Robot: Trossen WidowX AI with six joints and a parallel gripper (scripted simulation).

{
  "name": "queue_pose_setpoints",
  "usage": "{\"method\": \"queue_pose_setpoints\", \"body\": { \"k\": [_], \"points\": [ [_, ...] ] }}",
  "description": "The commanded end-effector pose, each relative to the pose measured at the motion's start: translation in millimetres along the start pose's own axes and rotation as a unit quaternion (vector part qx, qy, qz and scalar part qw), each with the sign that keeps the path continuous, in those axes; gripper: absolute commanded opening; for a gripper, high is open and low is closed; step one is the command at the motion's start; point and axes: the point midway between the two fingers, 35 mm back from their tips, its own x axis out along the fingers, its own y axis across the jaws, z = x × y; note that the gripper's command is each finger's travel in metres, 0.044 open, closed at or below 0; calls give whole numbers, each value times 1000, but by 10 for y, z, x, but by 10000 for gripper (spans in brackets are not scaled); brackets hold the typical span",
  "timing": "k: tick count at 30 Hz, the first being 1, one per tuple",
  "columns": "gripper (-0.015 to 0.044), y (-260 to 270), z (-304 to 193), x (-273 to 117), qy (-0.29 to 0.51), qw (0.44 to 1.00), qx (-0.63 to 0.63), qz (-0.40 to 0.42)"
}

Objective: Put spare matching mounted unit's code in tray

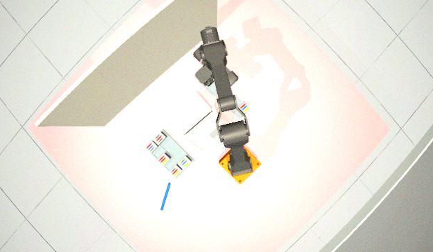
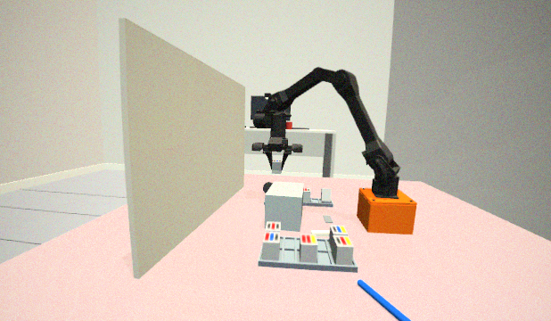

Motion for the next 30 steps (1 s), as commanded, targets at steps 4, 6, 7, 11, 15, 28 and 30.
{"method": "queue_pose_setpoints", "body": {
  "k": [4, 6, 7, 11, 15, 28, 30],
  "points": [
    [0, -1, 8, 96, -3, 1000, 0, 0],
    [0, -2, 8, 118, -3, 1000, 0, 0],
    [0, -2, 8, 129, -3, 1000, 0, 0],
    [0, -3, 7, 172, -3, 1000, 0, 0],
    [0, -3, 8, 215, -3, 1000, 0, 0],
    [0, -1, 10, 355, -3, 1000, 0, 0],
    [0, 0, 11, 376, -3, 1000, 0, 0]
  ]
}}
